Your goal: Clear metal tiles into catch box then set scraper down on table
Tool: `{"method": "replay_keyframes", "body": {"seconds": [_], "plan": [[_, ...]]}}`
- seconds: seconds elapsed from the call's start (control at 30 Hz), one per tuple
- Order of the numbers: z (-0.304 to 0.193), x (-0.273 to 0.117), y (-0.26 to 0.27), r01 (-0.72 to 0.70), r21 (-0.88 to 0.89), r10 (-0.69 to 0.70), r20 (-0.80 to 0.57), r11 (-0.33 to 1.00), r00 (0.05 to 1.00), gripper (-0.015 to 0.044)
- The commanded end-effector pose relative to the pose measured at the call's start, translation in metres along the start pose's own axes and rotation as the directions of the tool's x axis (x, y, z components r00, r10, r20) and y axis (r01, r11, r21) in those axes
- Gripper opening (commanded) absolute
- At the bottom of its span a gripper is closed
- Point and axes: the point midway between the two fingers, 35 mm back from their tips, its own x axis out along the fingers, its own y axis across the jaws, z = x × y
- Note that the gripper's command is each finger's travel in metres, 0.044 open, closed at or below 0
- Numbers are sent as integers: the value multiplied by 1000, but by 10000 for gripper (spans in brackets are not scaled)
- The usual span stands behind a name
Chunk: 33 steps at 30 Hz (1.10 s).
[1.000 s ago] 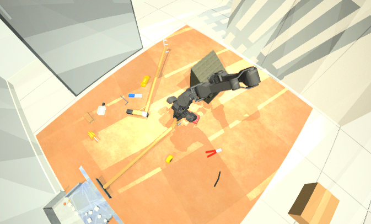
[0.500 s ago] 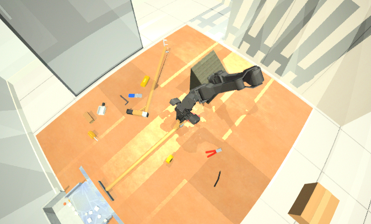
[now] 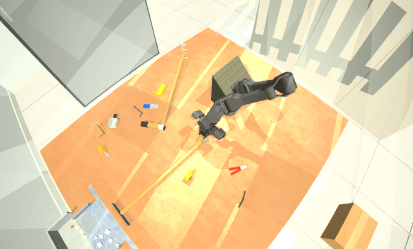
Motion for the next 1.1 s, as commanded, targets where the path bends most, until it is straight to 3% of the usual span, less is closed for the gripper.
{"method": "replay_keyframes", "body": {"seconds": [0.0,1.07], "plan": [[2,-2,10,-24,-7,24,3,1000,1000,0],[41,26,10,-36,-7,36,7,999,999,0]]}}
